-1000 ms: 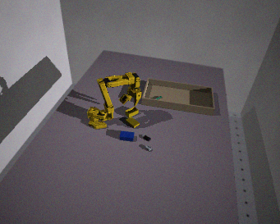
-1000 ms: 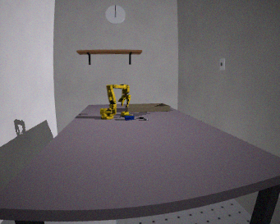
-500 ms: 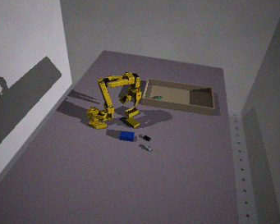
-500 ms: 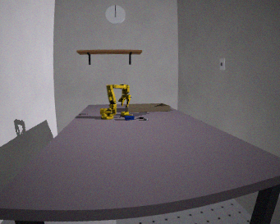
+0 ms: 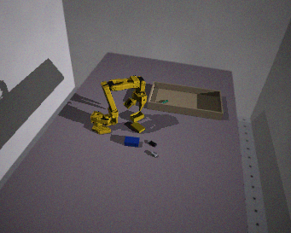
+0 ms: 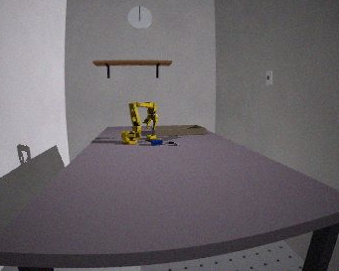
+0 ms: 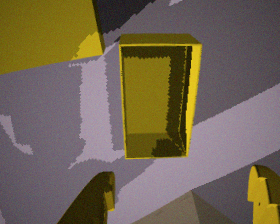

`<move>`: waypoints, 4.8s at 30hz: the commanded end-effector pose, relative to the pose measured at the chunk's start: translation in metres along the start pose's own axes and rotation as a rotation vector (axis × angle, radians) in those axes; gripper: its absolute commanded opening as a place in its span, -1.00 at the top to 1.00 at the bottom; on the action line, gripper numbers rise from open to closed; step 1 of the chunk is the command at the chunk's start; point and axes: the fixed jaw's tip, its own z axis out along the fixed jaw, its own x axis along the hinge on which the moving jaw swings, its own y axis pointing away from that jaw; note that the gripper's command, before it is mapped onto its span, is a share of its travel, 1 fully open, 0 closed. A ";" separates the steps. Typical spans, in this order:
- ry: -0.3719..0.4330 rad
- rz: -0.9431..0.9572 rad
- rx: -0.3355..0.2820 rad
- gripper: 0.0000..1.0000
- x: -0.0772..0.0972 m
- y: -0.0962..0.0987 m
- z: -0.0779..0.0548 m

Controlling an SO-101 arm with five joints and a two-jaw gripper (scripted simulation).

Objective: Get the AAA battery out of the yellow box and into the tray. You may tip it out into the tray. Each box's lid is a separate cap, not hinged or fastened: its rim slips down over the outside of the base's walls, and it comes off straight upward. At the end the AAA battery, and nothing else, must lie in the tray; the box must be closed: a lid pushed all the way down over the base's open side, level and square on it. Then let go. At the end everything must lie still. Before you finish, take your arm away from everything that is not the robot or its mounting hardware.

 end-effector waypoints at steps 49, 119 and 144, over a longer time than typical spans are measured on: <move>0.036 -0.002 -0.007 0.43 0.002 0.002 -0.002; 0.035 1.451 0.020 0.44 -0.058 0.046 0.000; 0.035 1.451 0.020 0.44 -0.061 0.044 0.000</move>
